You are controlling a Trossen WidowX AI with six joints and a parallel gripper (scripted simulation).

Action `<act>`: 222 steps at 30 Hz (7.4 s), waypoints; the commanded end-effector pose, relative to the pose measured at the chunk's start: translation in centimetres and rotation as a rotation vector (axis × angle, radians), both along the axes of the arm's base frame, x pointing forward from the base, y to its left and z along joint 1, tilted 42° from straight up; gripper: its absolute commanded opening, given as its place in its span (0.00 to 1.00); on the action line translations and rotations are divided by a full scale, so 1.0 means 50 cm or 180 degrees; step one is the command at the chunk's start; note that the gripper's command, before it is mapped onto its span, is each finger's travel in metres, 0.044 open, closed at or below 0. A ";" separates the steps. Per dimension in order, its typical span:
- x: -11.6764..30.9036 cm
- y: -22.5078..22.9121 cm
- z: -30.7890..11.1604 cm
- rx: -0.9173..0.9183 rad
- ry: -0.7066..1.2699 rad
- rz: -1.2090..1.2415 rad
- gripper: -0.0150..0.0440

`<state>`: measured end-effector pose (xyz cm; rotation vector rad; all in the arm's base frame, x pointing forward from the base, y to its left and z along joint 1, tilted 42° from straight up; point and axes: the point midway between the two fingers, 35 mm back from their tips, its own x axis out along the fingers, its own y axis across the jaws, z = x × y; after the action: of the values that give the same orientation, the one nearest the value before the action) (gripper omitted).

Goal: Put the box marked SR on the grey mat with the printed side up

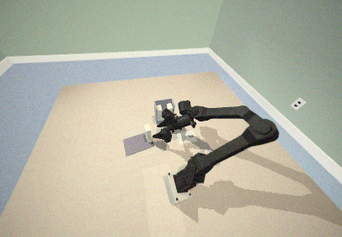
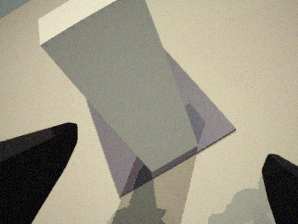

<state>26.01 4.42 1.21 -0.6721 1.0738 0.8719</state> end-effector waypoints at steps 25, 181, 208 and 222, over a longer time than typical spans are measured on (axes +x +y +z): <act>0.004 0.002 0.043 -0.0002 0.0000 0.0003 1.00; -0.030 0.283 0.108 -0.3579 0.0465 0.1199 1.00; -0.019 0.346 0.019 -0.3867 0.0551 0.1245 1.00; -0.018 0.320 -0.018 -0.4165 0.0561 0.1337 1.00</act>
<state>25.16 20.94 1.04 -1.9487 1.6476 0.4915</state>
